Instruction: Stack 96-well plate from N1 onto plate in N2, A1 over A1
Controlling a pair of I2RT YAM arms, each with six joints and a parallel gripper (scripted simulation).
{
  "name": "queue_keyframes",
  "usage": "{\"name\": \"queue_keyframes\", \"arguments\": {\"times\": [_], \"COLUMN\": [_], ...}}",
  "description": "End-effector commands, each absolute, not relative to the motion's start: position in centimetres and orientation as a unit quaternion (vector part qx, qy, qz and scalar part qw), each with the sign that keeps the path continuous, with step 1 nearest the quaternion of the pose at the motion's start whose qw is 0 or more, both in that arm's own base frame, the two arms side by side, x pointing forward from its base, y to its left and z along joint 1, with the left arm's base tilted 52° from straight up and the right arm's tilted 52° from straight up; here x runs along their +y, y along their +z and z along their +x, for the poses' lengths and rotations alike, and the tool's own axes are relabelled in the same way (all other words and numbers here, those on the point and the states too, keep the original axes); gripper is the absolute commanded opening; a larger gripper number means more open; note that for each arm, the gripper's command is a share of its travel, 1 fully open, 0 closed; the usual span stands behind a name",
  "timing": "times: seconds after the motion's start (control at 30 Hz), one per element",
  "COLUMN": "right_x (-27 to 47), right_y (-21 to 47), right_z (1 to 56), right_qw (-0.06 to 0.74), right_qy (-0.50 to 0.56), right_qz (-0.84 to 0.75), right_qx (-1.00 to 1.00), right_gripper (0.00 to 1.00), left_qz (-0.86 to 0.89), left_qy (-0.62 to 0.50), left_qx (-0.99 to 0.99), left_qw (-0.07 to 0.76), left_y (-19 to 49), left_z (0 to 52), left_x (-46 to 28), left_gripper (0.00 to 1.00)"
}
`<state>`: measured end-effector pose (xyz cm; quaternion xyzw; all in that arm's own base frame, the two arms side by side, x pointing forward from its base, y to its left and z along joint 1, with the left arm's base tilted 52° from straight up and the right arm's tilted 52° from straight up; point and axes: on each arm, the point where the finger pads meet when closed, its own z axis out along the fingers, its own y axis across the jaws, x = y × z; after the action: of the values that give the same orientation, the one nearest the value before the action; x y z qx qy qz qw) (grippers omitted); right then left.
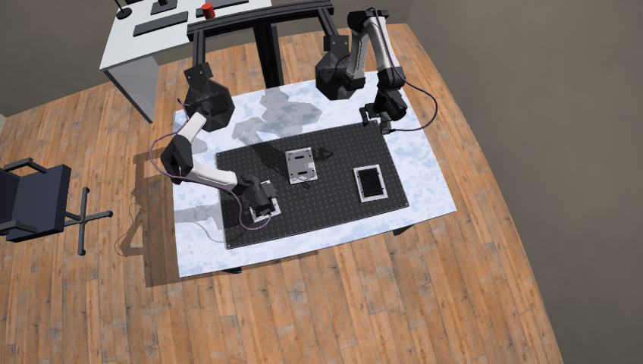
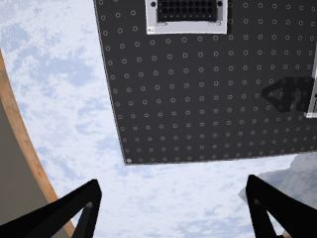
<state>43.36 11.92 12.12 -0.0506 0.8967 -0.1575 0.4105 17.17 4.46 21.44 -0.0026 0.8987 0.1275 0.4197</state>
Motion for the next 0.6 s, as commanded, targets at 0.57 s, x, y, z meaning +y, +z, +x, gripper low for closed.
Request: {"name": "queue_keyframes", "arguments": {"times": [0.57], "right_x": [11.89], "right_y": [12.32], "right_z": [43.27], "right_qw": [0.414], "right_qy": [-0.155], "right_qz": [-0.051], "right_qx": [0.896], "right_gripper": [1.00], "left_qz": [-0.007], "left_qy": [0.130], "left_qx": [0.897], "left_qw": [0.422], "left_y": [21.71], "left_z": [17.14], "left_x": [4.56], "left_gripper": [1.00]}}
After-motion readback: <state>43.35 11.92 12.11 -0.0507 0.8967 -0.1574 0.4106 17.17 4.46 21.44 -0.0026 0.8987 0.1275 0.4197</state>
